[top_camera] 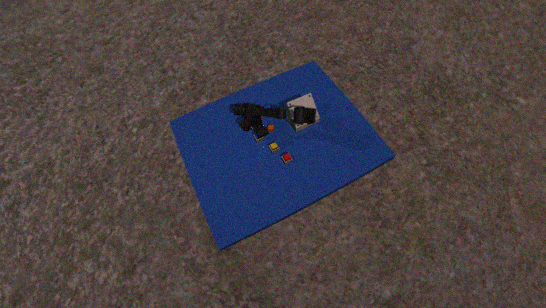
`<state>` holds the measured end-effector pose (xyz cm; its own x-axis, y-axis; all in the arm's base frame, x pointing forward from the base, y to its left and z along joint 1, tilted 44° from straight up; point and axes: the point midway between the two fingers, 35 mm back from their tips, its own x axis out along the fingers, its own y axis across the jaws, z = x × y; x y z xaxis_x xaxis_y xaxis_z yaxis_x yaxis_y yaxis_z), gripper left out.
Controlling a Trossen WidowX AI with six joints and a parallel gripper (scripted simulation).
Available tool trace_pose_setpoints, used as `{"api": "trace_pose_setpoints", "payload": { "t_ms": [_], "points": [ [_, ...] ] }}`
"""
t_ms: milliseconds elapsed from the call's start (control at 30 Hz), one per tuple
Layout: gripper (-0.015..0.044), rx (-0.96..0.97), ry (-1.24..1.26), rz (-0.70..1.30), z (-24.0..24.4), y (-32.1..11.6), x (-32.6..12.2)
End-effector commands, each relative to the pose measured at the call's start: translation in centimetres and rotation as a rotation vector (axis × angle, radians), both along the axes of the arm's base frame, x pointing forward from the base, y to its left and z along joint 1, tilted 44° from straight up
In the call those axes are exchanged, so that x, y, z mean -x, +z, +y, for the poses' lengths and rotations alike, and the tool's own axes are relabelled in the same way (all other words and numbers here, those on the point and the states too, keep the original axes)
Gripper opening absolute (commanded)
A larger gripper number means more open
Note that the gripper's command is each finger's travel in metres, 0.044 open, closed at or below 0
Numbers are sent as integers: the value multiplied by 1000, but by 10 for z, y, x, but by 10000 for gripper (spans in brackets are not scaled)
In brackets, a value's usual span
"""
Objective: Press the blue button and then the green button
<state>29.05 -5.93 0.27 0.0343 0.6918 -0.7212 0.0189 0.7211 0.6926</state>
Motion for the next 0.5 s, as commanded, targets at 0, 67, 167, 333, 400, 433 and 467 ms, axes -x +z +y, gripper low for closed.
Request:
{"api": "trace_pose_setpoints", "payload": {
  "t_ms": [0, 67, 167, 333, 400, 433, 467],
  "points": [
    [20, 13, -8, -16, -30, 29, 0],
    [20, 12, -7, -16, -37, 37, 1],
    [20, 13, -8, -16, -40, 35, 2],
    [20, 27, -10, -14, -105, -23, 35],
    [20, 25, -9, -14, -126, -45, 53],
    [20, 23, -8, -14, -132, -53, 60],
    [20, 22, -8, -14, -135, -57, 63]
  ]
}}
